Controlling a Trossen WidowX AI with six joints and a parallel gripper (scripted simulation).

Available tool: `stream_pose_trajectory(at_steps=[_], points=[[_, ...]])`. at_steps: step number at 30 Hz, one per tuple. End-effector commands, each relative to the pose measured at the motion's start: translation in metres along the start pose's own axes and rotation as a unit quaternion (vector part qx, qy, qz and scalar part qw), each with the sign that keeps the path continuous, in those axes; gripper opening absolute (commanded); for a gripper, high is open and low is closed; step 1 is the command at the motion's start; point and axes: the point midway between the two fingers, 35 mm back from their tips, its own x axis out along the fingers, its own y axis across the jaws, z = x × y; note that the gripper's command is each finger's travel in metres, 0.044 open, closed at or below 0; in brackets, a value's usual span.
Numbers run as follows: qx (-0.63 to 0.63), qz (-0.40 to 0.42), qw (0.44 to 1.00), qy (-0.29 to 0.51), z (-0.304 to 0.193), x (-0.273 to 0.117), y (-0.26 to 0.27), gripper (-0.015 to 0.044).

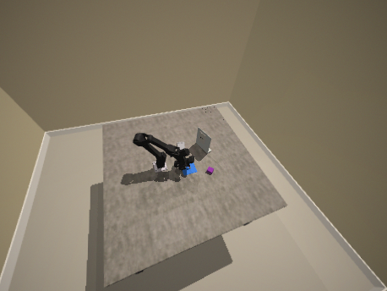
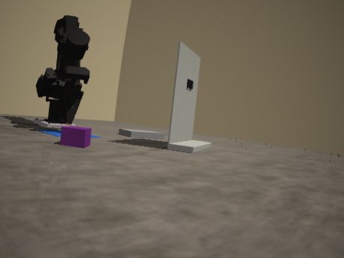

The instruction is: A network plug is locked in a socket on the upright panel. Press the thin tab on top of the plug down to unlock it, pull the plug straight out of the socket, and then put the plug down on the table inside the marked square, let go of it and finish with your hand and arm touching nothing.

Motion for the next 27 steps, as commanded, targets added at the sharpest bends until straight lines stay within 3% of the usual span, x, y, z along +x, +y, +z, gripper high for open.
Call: stream_pose_trajectory(at_steps=[1, 14, 20, 27], points=[[0.002, -0.002, 1.000, -0.003, 0.0000, 0.0021, -0.0016, 0.0000], [0.000, 0.000, 1.000, 0.000, -0.0018, 0.0029, -0.0001, 0.0000], [0.000, 0.000, 1.000, 0.000, -0.0018, 0.0029, -0.0001, 0.0156], [0.000, 0.000, 1.000, 0.000, -0.0017, 0.0016, 0.0000, 0.0156]])
